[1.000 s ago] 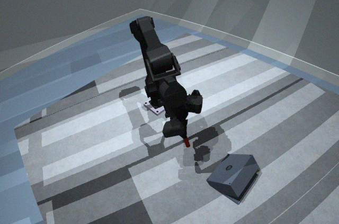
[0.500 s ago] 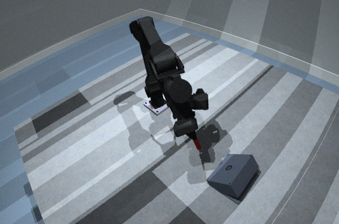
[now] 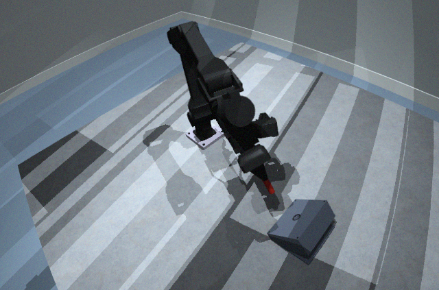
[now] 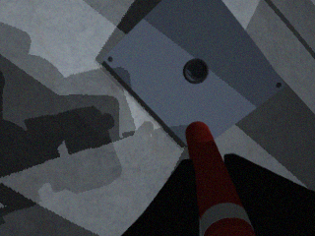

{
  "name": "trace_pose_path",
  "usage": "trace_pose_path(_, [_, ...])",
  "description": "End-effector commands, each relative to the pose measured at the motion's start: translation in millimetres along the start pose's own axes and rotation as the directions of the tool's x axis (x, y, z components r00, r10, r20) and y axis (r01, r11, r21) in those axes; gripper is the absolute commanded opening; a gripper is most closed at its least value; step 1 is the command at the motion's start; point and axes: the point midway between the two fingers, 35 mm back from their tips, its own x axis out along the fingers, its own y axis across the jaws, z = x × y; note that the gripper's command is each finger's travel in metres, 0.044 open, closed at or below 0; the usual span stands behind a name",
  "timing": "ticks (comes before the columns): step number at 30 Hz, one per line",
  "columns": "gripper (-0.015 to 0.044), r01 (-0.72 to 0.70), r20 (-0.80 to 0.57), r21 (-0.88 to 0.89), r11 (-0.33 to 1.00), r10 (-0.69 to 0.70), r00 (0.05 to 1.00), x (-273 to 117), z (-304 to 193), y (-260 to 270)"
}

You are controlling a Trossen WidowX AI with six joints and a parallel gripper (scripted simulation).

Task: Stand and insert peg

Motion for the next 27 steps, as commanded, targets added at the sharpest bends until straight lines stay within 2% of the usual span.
trace_pose_path(1, [0.0000, 0.005, 0.015, -0.019, 1.000, -0.005, 1.000, 3.8, 3.4, -0.1])
trace_pose_path(27, [0.0000, 0.036, 0.045, -0.058, 0.998, -0.033, 0.998, 48.1, 14.4, -7.3])
